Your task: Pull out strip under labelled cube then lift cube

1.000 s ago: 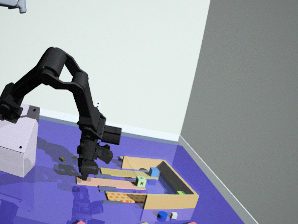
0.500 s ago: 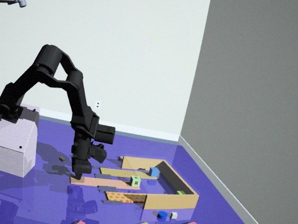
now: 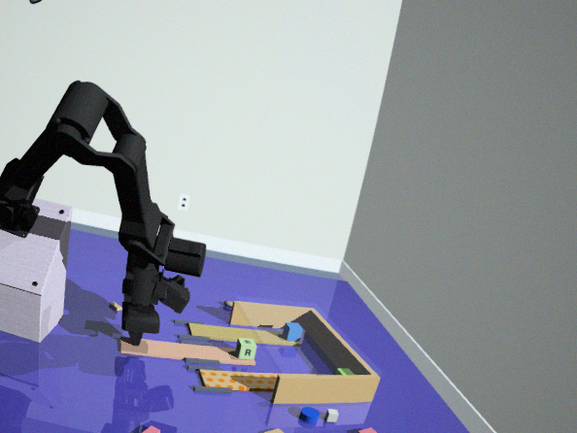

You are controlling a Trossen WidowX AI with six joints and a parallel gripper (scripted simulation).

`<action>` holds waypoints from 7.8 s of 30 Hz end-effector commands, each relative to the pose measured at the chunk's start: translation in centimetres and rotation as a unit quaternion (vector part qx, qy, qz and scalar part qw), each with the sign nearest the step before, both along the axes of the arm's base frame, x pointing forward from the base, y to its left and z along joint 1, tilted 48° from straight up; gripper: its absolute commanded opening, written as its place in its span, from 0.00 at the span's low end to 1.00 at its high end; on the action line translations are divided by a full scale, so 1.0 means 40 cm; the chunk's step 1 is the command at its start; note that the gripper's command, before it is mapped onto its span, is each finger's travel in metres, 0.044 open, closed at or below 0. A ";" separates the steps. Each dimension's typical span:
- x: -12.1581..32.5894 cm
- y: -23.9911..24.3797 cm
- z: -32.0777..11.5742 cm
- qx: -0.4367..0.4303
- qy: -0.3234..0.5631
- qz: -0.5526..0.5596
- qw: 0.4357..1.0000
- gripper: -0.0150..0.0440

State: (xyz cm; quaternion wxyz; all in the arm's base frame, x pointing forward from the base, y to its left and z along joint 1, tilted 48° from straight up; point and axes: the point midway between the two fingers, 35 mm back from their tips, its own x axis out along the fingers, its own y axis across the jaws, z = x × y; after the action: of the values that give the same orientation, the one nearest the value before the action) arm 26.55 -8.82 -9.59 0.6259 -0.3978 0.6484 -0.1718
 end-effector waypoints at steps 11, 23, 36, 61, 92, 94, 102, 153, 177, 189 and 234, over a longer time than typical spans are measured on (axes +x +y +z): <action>-0.069 -0.028 0.007 -0.004 0.011 -0.008 1.000 0.25; -0.102 -0.037 0.013 -0.004 0.012 -0.008 1.000 0.25; -0.102 -0.037 0.013 -0.004 0.012 -0.008 1.000 0.25; -0.102 -0.037 0.013 -0.004 0.012 -0.008 1.000 0.25; 0.067 0.101 0.074 -0.002 0.006 -0.011 1.000 0.97; 0.086 0.107 0.074 -0.002 0.006 -0.011 1.000 1.00; 0.164 0.132 0.073 -0.002 0.005 -0.011 1.000 1.00; 0.413 0.161 -0.031 -0.001 0.002 -0.011 1.000 0.68; 0.419 0.129 -0.056 0.002 -0.001 -0.013 1.000 0.51; 0.399 0.139 -0.045 0.002 0.000 -0.013 1.000 0.25; 0.097 0.212 0.074 0.000 0.005 -0.011 1.000 0.25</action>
State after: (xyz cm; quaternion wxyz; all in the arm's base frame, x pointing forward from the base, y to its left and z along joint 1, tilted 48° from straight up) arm 30.06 -1.74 -7.87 0.6098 -0.3959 0.6629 -0.1787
